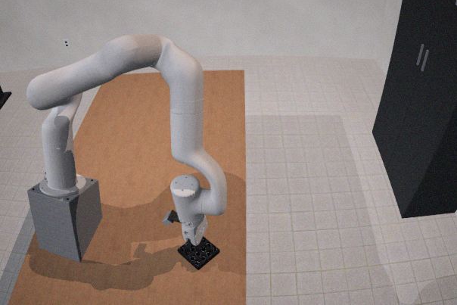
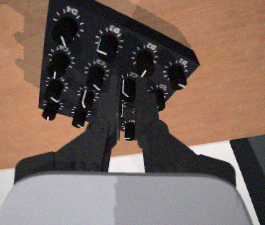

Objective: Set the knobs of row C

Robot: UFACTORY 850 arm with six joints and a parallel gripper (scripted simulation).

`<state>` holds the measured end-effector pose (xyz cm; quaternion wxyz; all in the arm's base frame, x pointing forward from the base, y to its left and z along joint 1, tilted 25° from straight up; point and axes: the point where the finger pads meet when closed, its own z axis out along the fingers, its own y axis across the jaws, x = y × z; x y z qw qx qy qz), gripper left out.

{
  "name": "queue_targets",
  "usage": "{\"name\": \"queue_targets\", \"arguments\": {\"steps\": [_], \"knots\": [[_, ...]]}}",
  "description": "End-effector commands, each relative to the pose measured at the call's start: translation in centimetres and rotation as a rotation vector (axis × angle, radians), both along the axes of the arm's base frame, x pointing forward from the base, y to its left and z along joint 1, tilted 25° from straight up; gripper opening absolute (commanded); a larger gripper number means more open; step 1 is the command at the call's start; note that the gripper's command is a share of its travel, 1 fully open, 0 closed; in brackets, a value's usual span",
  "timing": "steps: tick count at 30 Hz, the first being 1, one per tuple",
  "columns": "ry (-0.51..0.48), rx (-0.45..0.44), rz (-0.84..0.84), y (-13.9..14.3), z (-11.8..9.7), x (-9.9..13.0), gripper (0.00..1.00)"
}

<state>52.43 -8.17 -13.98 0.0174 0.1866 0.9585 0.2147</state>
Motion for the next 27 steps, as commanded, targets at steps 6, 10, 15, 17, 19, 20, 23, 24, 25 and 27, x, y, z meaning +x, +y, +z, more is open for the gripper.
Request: {"name": "queue_targets", "arguments": {"steps": [6, 10, 15, 17, 19, 20, 23, 24, 25, 27], "knots": [[0.054, 0.014, -0.091, -0.06, 0.06, 0.09, 0.08], [0.056, 0.015, -0.096, -0.06, 0.06, 0.09, 0.08], [0.058, 0.015, -0.1, -0.06, 0.06, 0.09, 0.08], [0.058, 0.015, -0.1, -0.06, 0.06, 0.09, 0.08], [0.058, 0.015, -0.1, -0.06, 0.06, 0.09, 0.08], [0.058, 0.015, -0.1, -0.06, 0.06, 0.09, 0.08], [0.058, 0.015, -0.1, -0.06, 0.06, 0.09, 0.08], [0.058, 0.015, -0.1, -0.06, 0.06, 0.09, 0.08], [0.058, 0.015, -0.1, -0.06, 0.06, 0.09, 0.08], [0.058, 0.015, -0.1, -0.06, 0.06, 0.09, 0.19]]}}
